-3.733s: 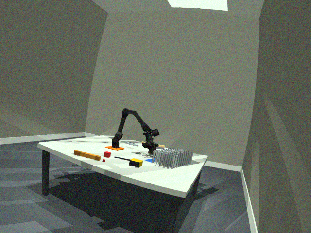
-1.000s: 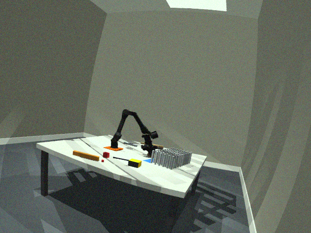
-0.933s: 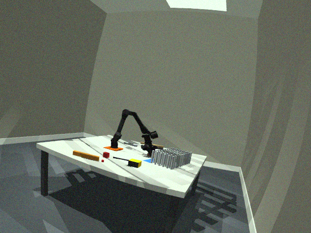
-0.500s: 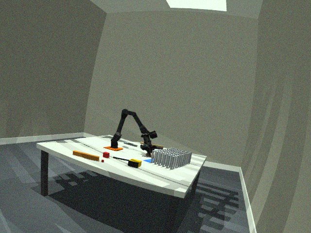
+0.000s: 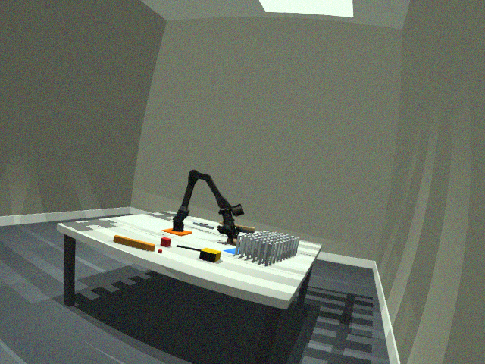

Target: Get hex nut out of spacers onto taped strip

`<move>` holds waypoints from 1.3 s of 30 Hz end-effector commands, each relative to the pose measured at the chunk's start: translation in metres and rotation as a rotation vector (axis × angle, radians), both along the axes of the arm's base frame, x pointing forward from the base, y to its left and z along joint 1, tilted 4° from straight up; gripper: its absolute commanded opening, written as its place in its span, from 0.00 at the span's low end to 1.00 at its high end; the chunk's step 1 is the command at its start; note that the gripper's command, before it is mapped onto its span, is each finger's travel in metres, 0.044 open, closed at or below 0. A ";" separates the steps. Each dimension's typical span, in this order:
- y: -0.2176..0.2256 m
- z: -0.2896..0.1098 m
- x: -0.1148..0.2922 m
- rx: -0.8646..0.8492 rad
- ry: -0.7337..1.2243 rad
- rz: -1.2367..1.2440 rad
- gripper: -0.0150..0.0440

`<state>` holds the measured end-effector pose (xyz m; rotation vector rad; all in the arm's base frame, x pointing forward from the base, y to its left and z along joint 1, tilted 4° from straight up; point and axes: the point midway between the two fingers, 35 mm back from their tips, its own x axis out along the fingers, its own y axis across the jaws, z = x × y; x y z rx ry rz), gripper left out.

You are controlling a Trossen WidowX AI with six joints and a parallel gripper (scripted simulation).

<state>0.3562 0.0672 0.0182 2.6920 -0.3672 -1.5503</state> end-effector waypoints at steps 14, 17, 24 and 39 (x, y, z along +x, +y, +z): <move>0.002 0.001 -0.012 0.000 -0.003 -0.005 0.25; 0.002 0.001 -0.014 0.000 -0.003 -0.005 0.25; 0.003 0.001 -0.019 0.000 -0.003 -0.005 0.25; 0.006 0.001 -0.031 0.001 -0.002 -0.005 0.25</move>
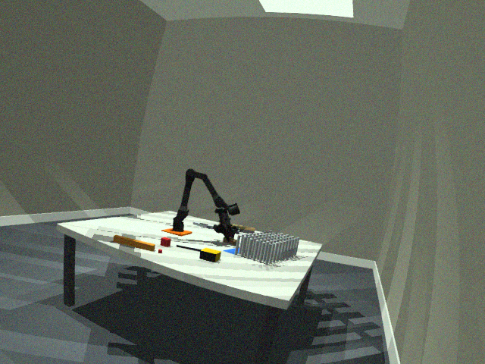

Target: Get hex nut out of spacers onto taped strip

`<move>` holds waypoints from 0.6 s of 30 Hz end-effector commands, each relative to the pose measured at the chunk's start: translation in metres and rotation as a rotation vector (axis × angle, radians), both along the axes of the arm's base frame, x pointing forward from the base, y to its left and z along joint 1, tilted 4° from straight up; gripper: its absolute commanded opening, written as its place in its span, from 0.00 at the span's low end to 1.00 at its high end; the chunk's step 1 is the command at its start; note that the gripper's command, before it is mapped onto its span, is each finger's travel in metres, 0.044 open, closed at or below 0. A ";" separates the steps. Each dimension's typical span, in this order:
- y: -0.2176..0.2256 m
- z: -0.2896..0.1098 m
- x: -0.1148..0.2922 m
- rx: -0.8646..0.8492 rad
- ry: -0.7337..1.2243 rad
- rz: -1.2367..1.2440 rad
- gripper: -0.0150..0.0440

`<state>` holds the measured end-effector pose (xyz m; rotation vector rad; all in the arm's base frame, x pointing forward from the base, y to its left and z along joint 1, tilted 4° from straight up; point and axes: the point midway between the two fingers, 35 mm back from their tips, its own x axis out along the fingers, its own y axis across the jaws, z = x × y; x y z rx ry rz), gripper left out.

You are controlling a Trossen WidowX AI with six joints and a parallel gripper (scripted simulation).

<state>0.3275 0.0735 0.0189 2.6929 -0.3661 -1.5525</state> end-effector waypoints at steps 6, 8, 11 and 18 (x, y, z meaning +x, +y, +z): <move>0.001 0.001 -0.007 -0.001 -0.002 -0.005 0.25; 0.001 0.001 -0.009 -0.001 -0.002 -0.005 0.25; 0.002 0.001 -0.011 -0.001 -0.002 -0.005 0.25; 0.003 0.001 -0.017 -0.001 -0.001 -0.005 0.25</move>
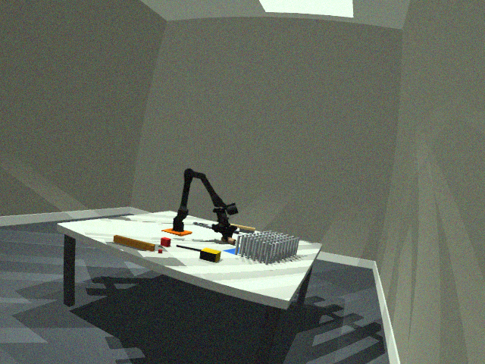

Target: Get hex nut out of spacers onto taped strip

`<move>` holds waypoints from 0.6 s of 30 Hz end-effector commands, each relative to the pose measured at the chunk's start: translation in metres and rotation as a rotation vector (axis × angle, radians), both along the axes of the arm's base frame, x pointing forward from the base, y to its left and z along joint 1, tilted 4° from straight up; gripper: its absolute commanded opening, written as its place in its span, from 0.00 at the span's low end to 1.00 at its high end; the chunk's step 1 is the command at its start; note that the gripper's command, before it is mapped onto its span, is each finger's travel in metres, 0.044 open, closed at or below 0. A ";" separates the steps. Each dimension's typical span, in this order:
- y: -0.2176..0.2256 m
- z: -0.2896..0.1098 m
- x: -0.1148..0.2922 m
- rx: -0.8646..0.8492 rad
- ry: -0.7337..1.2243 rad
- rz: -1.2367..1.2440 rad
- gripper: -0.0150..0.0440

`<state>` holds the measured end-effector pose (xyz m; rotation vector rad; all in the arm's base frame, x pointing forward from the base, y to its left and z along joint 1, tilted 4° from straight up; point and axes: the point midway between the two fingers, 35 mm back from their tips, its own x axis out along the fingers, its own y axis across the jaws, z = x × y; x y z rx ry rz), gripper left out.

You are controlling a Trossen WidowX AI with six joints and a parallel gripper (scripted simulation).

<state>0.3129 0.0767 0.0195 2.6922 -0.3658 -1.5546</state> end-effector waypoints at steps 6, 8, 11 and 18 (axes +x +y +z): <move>0.001 0.001 -0.007 -0.001 -0.002 -0.005 0.25; 0.001 0.001 -0.009 -0.001 -0.002 -0.005 0.25; 0.002 0.001 -0.012 -0.001 -0.002 -0.005 0.25; 0.003 0.001 -0.017 -0.001 -0.001 -0.005 0.25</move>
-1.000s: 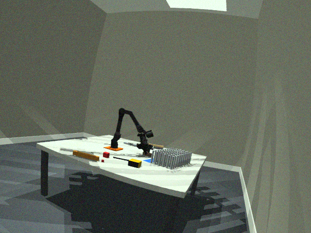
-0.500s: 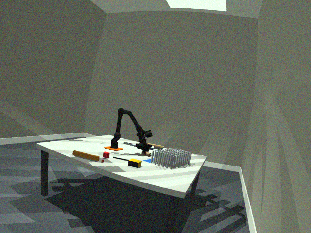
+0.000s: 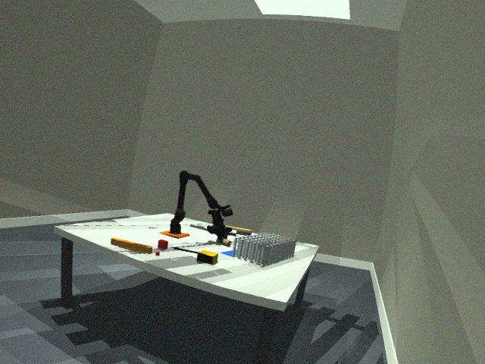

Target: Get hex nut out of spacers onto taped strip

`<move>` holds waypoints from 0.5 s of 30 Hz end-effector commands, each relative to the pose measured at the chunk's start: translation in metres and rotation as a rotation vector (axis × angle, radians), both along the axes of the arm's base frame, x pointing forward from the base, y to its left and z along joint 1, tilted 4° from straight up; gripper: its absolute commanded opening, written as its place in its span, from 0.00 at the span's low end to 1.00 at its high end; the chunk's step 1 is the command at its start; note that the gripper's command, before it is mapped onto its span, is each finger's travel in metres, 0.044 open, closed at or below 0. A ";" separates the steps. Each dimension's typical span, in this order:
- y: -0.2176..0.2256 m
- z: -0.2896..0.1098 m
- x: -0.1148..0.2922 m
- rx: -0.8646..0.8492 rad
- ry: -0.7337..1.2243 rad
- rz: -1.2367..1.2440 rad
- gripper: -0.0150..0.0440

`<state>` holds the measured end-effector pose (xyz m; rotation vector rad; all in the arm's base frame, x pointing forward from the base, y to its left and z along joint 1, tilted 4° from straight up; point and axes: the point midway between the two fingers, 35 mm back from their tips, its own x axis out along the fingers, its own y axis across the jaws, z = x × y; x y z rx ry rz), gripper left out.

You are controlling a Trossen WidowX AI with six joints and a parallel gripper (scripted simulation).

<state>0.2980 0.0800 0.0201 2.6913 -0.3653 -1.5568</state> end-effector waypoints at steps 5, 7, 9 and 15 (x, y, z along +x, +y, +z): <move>0.001 0.001 -0.007 -0.001 -0.002 -0.005 0.25; 0.001 0.001 -0.008 -0.001 -0.002 -0.005 0.25; 0.001 0.001 -0.010 -0.001 -0.002 -0.005 0.25; 0.002 0.001 -0.015 -0.001 -0.002 -0.005 0.25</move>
